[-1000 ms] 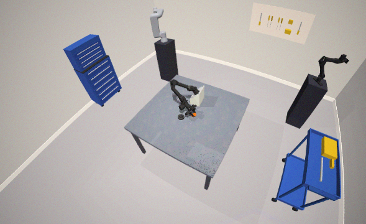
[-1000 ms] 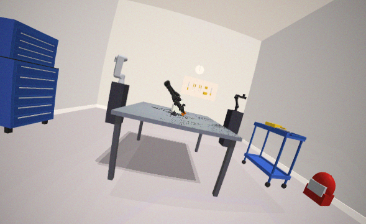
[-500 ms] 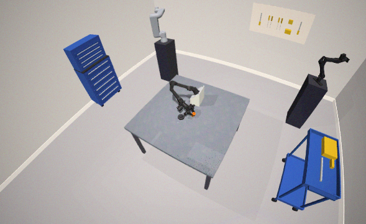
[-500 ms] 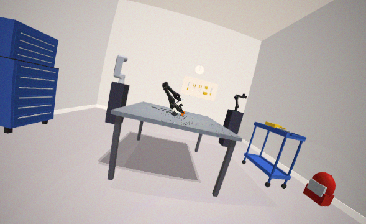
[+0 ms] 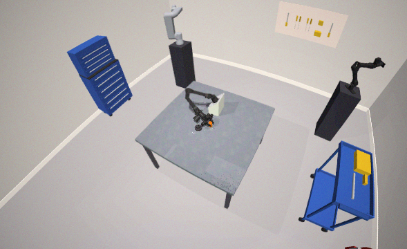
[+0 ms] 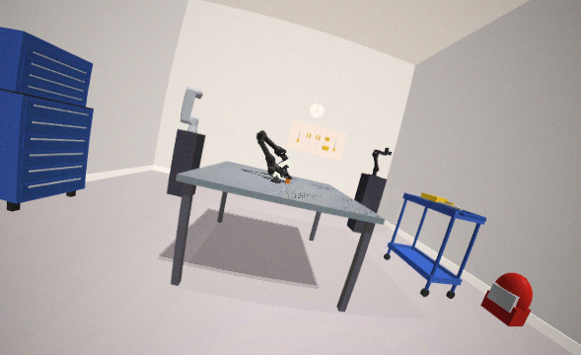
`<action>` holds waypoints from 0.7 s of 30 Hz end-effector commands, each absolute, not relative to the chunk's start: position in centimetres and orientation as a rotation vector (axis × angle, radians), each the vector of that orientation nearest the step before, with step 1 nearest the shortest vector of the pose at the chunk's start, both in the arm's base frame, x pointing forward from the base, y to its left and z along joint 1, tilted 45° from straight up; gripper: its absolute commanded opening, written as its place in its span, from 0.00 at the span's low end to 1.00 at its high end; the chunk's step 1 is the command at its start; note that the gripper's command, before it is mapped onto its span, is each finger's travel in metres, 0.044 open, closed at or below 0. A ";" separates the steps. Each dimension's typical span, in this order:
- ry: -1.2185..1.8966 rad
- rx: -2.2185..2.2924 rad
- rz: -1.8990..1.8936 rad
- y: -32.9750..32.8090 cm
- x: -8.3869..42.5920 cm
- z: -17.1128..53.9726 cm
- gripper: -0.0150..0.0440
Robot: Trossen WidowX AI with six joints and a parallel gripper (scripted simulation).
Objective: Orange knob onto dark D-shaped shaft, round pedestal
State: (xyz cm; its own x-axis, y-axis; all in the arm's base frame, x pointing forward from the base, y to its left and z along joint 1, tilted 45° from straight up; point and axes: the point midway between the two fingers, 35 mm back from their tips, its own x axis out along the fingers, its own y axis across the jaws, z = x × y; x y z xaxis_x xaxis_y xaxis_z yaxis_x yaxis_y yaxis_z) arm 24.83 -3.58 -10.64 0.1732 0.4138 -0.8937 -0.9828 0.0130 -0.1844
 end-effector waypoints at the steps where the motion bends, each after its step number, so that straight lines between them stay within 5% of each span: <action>1: 0.746 -0.990 1.267 -3.6 24.9 -10.6 0.69; 21: 0.746 -0.990 1.267 -3.6 24.9 -10.6 0.74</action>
State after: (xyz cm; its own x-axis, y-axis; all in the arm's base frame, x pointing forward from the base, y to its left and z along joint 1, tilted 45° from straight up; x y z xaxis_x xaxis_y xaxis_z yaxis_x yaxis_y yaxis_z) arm 24.83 -3.59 -10.64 0.1733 0.4137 -0.8938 -0.9828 0.0132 -0.1844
